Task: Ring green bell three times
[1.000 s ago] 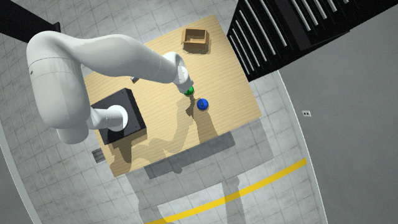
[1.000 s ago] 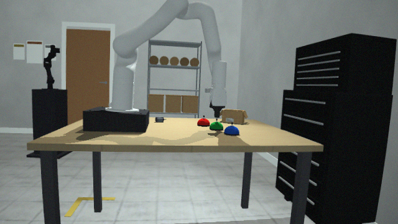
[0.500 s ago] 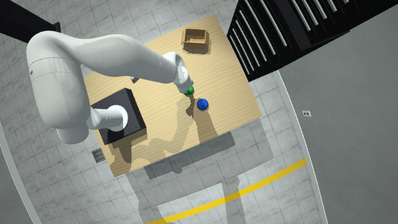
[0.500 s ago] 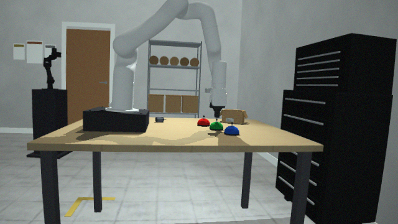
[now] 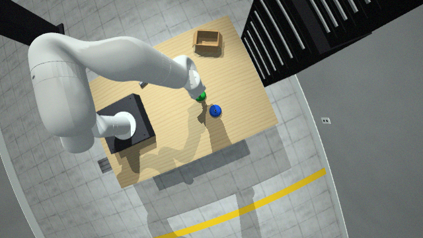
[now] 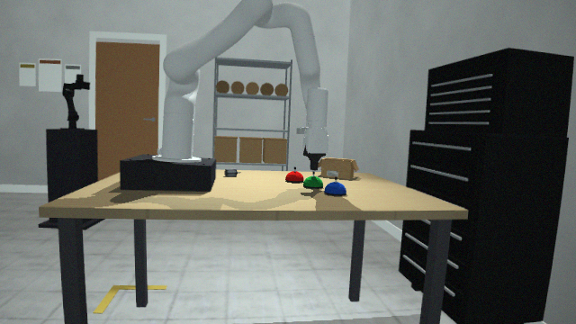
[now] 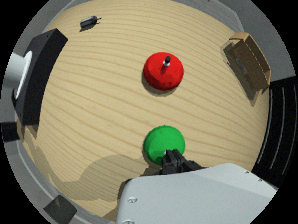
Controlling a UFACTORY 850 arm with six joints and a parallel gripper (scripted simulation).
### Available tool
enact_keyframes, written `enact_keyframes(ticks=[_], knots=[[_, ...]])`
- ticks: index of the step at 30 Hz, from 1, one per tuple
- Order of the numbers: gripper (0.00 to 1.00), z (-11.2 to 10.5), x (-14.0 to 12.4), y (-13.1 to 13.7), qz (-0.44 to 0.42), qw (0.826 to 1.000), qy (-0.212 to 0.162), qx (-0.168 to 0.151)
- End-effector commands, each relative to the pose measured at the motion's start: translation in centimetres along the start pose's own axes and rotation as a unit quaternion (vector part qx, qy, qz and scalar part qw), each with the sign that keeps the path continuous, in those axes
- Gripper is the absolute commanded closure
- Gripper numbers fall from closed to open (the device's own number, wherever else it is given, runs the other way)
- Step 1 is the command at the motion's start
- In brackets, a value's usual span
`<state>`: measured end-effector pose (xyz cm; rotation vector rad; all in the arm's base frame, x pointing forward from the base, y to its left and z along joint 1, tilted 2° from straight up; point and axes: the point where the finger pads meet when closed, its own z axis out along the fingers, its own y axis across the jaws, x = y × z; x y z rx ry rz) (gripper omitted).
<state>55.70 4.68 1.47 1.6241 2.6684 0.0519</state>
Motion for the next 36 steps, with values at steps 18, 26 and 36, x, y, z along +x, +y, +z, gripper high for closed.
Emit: enact_keyframes(ticks=[18,26,36], knots=[[1.0,0.9,0.0,0.1,0.0,1.0,0.0,-0.001],[1.0,0.9,0.0,0.1,0.0,1.0,0.0,-0.001],[1.0,1.3,0.0,0.1,0.0,1.0,0.0,-0.001]])
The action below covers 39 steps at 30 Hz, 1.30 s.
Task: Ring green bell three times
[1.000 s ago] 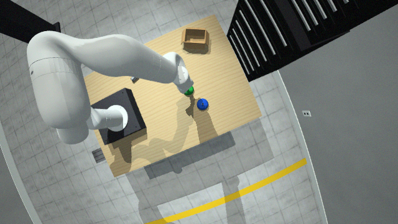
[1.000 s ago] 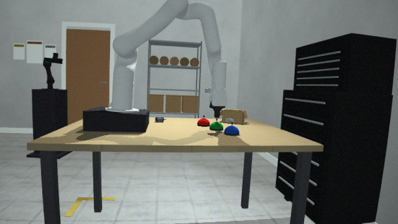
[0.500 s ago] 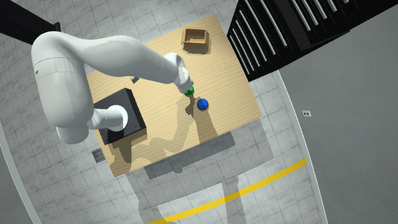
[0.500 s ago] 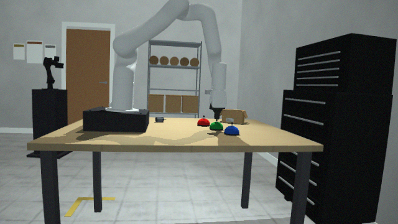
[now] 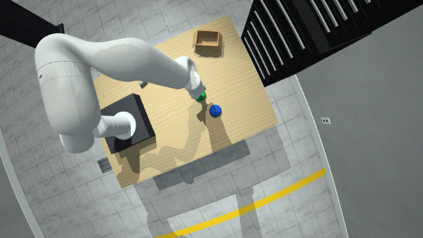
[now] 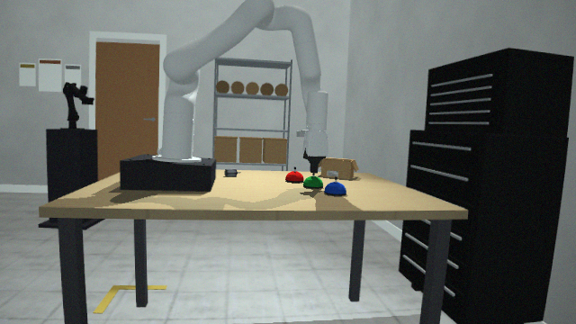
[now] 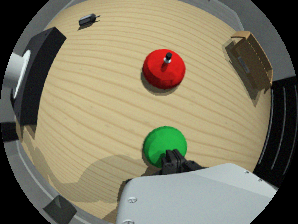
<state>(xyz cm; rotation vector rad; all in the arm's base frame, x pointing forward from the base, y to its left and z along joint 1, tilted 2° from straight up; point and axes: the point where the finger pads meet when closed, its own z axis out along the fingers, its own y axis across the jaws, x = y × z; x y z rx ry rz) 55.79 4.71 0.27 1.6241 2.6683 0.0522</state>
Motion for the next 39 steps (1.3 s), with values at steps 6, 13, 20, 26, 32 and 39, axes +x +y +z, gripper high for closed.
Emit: enact_keyframes(ticks=[6,13,20,26,32,39], knots=[[1.0,0.1,0.0,0.0,0.0,1.0,0.0,-0.001],[1.0,0.1,0.0,0.0,0.0,1.0,0.0,-0.001],[1.0,0.1,0.0,0.0,0.0,1.0,0.0,-0.001],[1.0,0.0,0.0,0.0,0.0,1.0,0.0,-0.001],[1.0,-0.1,0.0,0.0,0.0,1.0,0.0,-0.001],[1.0,-1.1,0.0,0.0,0.0,1.0,0.0,-0.001]])
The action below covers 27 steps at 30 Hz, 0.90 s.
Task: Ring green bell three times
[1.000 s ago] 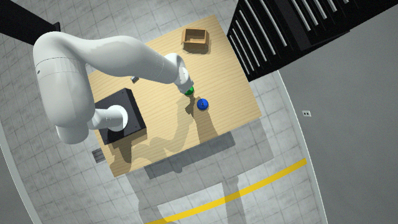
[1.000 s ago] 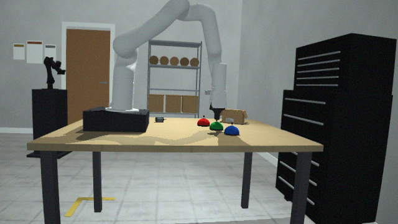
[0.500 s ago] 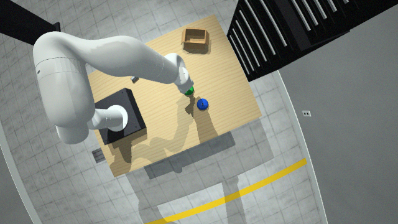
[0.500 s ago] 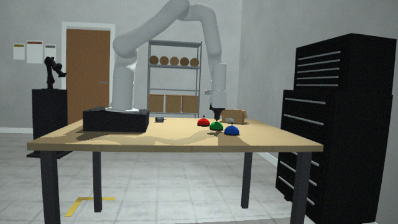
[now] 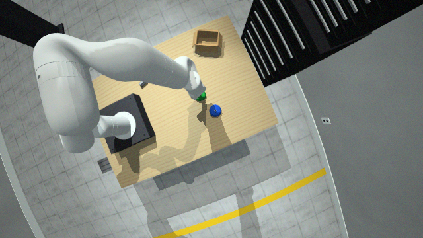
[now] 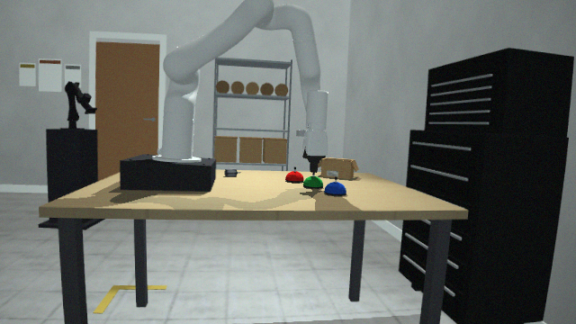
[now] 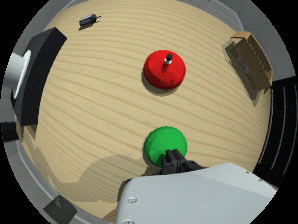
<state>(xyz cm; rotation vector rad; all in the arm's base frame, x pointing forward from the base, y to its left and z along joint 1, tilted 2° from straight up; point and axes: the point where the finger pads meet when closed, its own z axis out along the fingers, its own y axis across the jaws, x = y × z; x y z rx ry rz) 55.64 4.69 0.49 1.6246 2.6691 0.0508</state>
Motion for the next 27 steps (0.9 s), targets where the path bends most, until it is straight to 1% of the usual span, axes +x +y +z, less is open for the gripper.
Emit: enact_keyframes(ticks=[1,7,9,20,27], knots=[[1.0,-1.1,-0.1,0.2,0.0,1.0,-0.001,-0.001],[1.0,-2.7,-0.1,0.2,0.0,1.0,-0.001,-0.001],[1.0,-2.7,-0.1,0.2,0.0,1.0,-0.001,-0.001],[1.0,-5.6,-0.1,0.2,0.0,1.0,-0.001,-0.001],[1.0,-6.4,-0.1,0.2,0.0,1.0,-0.001,-0.001]])
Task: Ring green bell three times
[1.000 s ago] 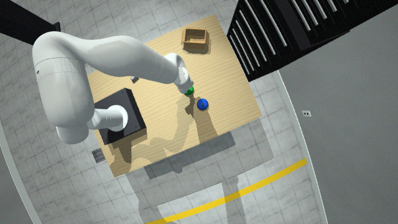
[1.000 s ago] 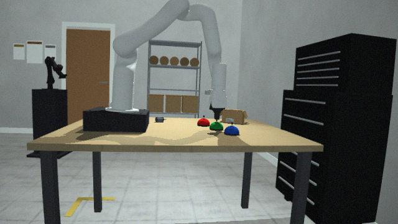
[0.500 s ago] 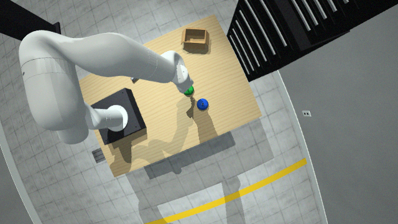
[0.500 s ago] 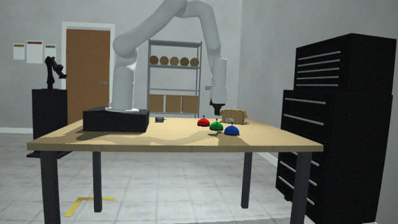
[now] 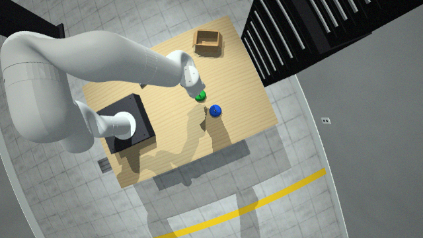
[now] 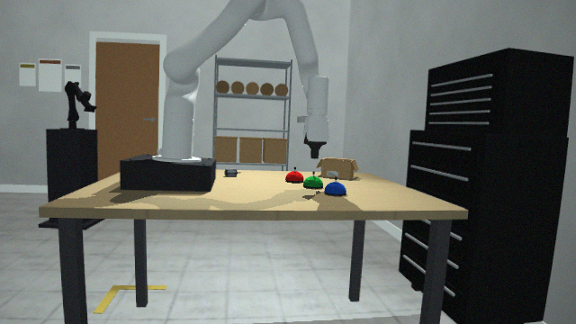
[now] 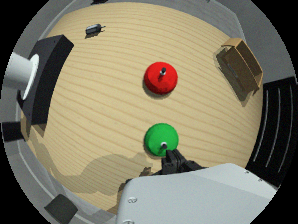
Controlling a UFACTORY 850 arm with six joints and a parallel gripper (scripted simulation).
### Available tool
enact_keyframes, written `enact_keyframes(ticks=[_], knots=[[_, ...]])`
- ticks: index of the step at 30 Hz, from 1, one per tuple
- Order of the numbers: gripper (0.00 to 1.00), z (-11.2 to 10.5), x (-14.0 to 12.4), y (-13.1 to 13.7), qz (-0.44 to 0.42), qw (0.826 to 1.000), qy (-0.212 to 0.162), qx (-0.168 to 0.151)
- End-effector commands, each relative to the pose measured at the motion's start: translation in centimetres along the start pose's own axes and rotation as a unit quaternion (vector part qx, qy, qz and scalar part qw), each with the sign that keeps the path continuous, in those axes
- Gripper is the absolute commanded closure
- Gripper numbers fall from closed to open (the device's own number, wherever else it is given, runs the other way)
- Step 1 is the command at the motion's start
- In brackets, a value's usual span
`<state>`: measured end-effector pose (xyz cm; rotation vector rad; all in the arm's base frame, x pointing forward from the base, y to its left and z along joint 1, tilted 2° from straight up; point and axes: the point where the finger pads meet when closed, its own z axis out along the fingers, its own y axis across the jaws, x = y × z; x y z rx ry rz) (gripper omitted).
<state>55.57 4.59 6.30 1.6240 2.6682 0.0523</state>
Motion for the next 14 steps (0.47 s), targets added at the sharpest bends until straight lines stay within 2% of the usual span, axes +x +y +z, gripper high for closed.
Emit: enact_keyframes(ticks=[1,14], knots=[[1.0,-0.68,-0.02,0.06,0.0,1.0,0.0,-0.001],[1.0,-0.89,-0.02,0.06,0.0,1.0,0.0,-0.001]])
